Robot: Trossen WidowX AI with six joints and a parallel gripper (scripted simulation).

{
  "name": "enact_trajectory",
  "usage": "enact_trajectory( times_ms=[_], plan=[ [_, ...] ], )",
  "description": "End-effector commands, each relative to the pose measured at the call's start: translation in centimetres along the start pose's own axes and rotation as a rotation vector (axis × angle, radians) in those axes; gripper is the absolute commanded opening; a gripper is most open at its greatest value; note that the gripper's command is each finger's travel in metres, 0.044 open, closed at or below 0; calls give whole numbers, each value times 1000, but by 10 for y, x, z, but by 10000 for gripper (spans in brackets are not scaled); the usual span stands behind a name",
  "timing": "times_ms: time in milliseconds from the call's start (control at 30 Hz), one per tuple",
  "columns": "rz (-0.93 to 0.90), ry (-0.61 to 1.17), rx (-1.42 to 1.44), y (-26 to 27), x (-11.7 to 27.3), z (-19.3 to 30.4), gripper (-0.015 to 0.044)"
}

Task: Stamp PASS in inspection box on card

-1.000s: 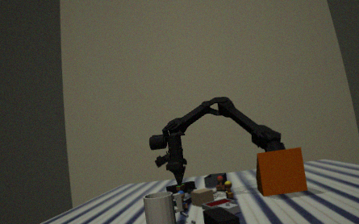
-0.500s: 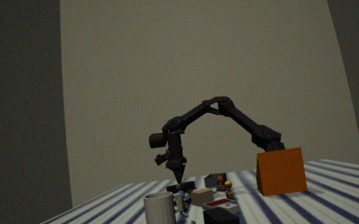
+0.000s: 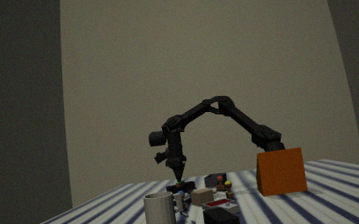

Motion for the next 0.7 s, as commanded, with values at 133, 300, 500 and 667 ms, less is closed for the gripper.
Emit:
enact_trajectory(
  times_ms=[133,300,500,667],
  plan=[
    [5,1,-4,0,4,0,0],
    [5,1,-4,0,7,0,0],
    [5,1,-4,0,10,0,0],
    [6,0,-4,0,12,0,0]
  ],
)
Point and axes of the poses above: the point midway between the two fingers, 35 mm back from their tips, its own x axis back along the fingers, its own y axis across the jaws, z = x × y, the point moved 2 cm from there along x, back along the fingers, and after that the axes turned 15 degrees about x, right-handed, at the moved point
